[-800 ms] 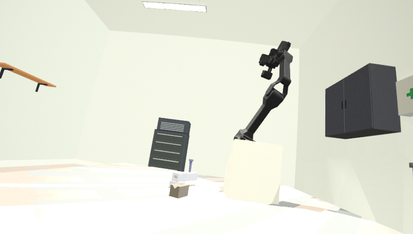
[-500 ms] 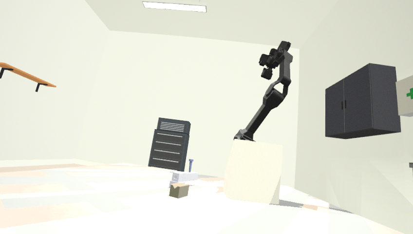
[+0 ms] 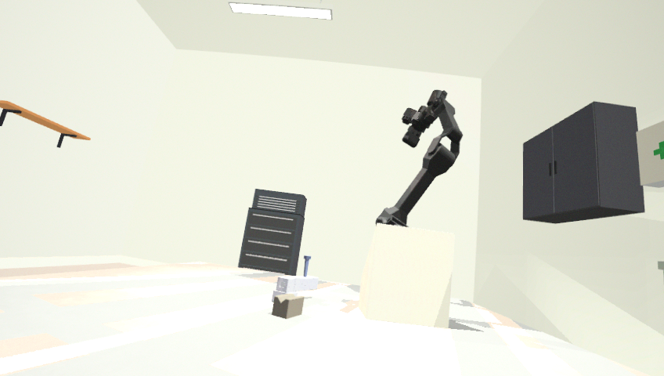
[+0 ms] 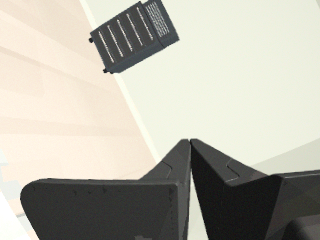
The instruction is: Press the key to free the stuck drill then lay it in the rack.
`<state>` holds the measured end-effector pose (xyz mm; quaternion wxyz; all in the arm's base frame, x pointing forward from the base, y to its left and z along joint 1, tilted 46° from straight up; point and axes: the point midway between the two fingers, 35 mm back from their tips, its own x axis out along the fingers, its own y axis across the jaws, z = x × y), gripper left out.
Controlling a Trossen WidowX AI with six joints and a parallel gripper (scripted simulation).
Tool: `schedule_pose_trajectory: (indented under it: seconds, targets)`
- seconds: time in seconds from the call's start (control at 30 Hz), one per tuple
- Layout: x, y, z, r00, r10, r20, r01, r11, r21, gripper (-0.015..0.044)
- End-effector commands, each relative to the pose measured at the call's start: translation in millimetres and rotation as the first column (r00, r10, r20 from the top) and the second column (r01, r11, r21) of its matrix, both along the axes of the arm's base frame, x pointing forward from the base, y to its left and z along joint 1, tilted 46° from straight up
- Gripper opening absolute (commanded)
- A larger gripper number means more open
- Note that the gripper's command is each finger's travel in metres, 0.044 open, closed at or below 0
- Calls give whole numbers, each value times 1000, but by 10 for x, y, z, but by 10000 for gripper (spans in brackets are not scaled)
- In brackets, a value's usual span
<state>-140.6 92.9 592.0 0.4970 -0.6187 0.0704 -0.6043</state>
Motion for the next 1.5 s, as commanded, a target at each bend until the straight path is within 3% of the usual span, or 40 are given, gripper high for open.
schedule_pose_trajectory:
  seconds: [0.0, 0.27, 0.6, 0.83, 1.07, 1.27, 1.47]
  targets:
    - [405, -602, 29, 993, 116, -2, -114, 979, 166, 0]
    - [1255, -1417, -122, 940, 339, 29, -321, 855, 407, 0]
    - [2439, -2076, -731, 889, 439, 130, -393, 585, 709, 0]
    - [3363, -2242, -1552, 885, 432, 172, -336, 337, 880, 0]
    - [4049, -2100, -2565, 919, 368, 137, -197, 131, 972, 0]
    - [4361, -1806, -3529, 959, 281, 34, -41, 20, 999, 0]
    - [4331, -1472, -4448, 976, 188, -107, 109, 2, 994, 0]
